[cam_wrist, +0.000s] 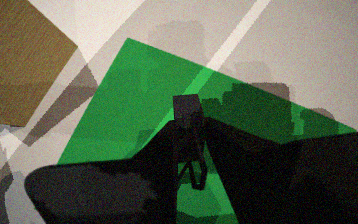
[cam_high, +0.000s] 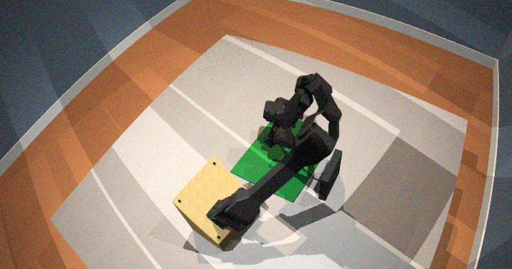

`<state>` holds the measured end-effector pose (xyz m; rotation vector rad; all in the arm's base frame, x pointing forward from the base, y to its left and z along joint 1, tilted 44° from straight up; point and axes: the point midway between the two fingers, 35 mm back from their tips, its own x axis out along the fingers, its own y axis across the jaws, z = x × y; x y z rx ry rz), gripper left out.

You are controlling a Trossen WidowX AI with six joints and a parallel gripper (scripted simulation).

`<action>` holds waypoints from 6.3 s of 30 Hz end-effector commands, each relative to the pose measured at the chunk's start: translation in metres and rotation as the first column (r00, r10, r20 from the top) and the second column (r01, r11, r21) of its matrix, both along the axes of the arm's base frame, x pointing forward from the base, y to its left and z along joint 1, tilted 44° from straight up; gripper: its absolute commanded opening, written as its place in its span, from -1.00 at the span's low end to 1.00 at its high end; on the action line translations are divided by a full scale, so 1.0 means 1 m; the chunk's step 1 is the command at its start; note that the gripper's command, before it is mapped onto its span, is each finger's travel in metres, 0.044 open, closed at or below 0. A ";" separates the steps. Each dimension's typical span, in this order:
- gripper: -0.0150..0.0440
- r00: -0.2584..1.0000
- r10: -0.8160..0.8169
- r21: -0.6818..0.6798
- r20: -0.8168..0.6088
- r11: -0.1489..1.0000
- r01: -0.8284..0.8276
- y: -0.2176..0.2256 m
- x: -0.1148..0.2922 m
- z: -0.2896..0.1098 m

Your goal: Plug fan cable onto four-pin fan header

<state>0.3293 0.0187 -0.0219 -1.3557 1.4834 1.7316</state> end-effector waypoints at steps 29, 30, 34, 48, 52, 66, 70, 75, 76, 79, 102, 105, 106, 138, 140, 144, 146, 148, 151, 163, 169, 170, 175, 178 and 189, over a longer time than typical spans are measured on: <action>-0.49 0.972 -0.208 0.519 -0.108 0.822 0.233 -0.016 0.019 0.018; -0.49 0.972 -0.211 0.526 -0.108 0.817 0.236 -0.016 0.020 0.018; -0.49 0.971 -0.211 0.527 -0.108 0.816 0.236 -0.016 0.020 0.019; -0.49 0.973 -0.206 0.509 -0.103 0.829 0.230 -0.012 0.018 0.023; -0.49 0.974 -0.204 0.512 -0.101 0.829 0.227 -0.010 0.019 0.025; -0.49 0.975 -0.200 0.510 -0.100 0.831 0.223 -0.015 0.020 0.021; -0.49 0.975 -0.200 0.510 -0.100 0.831 0.223 -0.018 0.020 0.019; -0.49 0.975 -0.200 0.510 -0.100 0.831 0.223 -0.021 0.021 0.018; -0.49 0.975 -0.200 0.510 -0.100 0.831 0.223 -0.022 0.021 0.017; -0.49 0.975 -0.200 0.510 -0.100 0.831 0.223 -0.024 0.022 0.016; -0.49 0.975 -0.200 0.509 -0.100 0.831 0.223 -0.035 0.022 0.005; -0.49 0.975 -0.200 0.509 -0.100 0.831 0.223 -0.036 0.022 0.004; -0.49 0.975 -0.200 0.509 -0.100 0.831 0.223 -0.037 0.022 0.004; -0.49 0.975 -0.200 0.508 -0.100 0.832 0.223 -0.051 0.021 -0.011; -0.49 0.975 -0.200 0.508 -0.100 0.832 0.223 -0.052 0.021 -0.012; -0.49 0.975 -0.200 0.508 -0.100 0.832 0.223 -0.054 0.021 -0.014; -0.49 0.975 -0.200 0.508 -0.100 0.832 0.223 -0.055 0.021 -0.015; -0.49 0.975 -0.200 0.508 -0.100 0.832 0.223 -0.056 0.021 -0.016; -0.49 0.975 -0.200 0.508 -0.100 0.832 0.223 -0.057 0.021 -0.017; -0.49 0.975 -0.200 0.508 -0.100 0.832 0.223 -0.062 0.021 -0.023; -0.49 0.975 -0.200 0.508 -0.100 0.832 0.223 -0.065 0.021 -0.026; -0.49 0.975 -0.200 0.508 -0.100 0.832 0.223 -0.066 0.021 -0.026; -0.49 0.975 -0.200 0.508 -0.100 0.832 0.223 -0.068 0.021 -0.028; -0.49 0.975 -0.200 0.508 -0.100 0.832 0.223 -0.069 0.021 -0.030; -0.49 0.974 -0.203 0.509 -0.101 0.831 0.226 -0.067 0.020 -0.027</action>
